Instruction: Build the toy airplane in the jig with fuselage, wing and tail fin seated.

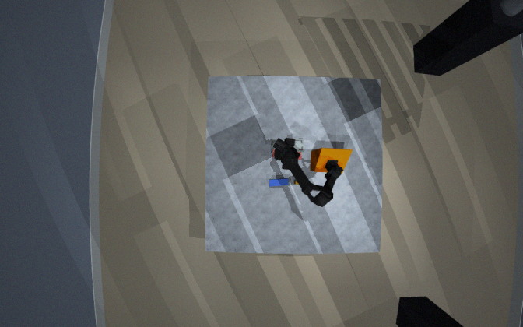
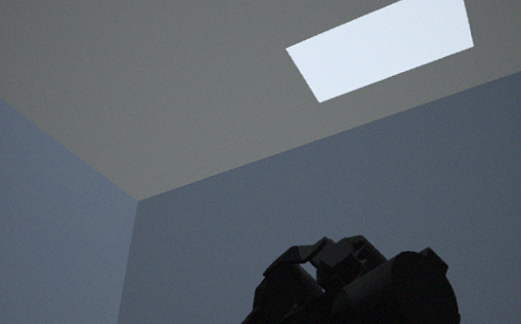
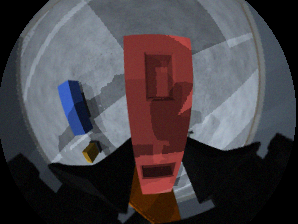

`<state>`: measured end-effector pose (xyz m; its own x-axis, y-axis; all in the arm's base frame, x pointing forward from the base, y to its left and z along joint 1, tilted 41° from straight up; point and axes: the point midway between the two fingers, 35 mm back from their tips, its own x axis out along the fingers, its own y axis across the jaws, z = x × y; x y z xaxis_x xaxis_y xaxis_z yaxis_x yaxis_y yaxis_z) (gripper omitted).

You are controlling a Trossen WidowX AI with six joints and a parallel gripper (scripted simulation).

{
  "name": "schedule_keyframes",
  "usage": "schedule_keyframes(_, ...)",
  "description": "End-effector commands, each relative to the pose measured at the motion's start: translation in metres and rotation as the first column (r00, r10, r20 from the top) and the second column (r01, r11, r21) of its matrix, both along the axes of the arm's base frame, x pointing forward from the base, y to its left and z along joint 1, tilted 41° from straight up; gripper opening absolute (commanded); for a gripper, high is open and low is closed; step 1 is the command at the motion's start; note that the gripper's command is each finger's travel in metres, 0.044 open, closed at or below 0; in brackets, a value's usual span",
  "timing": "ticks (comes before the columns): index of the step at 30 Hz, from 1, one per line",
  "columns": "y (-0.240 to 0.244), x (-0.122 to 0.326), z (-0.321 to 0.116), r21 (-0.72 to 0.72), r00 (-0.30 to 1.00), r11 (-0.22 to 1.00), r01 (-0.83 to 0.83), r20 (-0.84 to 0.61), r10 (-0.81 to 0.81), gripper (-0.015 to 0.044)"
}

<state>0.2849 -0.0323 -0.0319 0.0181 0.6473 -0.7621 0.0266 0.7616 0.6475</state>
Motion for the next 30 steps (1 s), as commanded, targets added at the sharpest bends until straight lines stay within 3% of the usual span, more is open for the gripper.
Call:
schedule_keyframes(1,-0.006,0.0,-0.012,-0.004,1.0,1.0,-0.009,0.008,0.009,0.0)
schedule_keyframes(25,-0.031,-0.01,-0.078,-0.002,0.997,0.998,-0.063,0.051,0.063,0.0)
schedule_keyframes(30,-0.031,-0.01,-0.078,-0.002,0.997,0.998,-0.063,0.051,0.063,0.0131)
